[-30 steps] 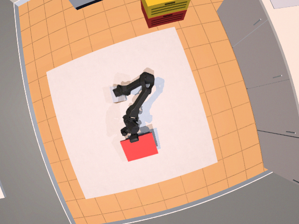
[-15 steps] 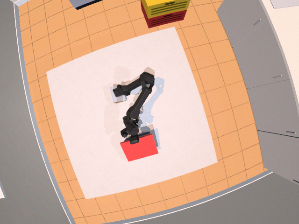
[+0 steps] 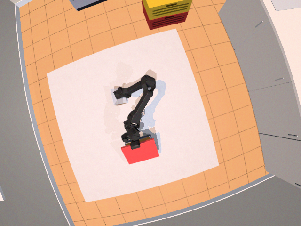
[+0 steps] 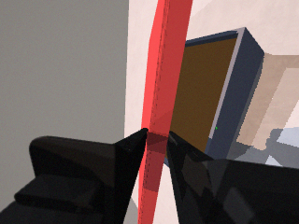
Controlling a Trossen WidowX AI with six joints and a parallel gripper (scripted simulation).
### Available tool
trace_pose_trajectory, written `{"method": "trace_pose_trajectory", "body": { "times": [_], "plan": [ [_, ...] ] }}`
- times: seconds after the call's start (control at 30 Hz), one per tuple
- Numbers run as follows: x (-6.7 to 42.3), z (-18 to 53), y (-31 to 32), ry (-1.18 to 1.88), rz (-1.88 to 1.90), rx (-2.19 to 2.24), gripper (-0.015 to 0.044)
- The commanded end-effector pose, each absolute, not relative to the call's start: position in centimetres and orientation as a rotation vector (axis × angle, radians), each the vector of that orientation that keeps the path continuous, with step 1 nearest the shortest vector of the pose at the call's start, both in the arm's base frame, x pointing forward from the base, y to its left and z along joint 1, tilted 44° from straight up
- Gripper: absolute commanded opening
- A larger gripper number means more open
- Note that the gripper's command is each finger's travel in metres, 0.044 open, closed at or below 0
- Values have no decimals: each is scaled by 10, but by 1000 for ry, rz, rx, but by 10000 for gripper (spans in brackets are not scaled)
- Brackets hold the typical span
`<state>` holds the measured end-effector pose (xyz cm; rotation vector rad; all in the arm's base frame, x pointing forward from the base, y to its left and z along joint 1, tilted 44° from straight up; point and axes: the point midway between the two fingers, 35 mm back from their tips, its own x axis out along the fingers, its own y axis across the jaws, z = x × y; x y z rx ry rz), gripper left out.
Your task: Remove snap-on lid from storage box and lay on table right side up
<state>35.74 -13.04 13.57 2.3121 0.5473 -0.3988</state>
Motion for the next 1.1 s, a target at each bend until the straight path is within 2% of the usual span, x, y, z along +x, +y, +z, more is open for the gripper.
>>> {"method": "trace_pose_trajectory", "body": {
  "times": [0.0,1.07],
  "plan": [
    [361,142,-138,539,-393,2305,0],
    [369,173,-169,539,-393,2304,0]
  ]
}}
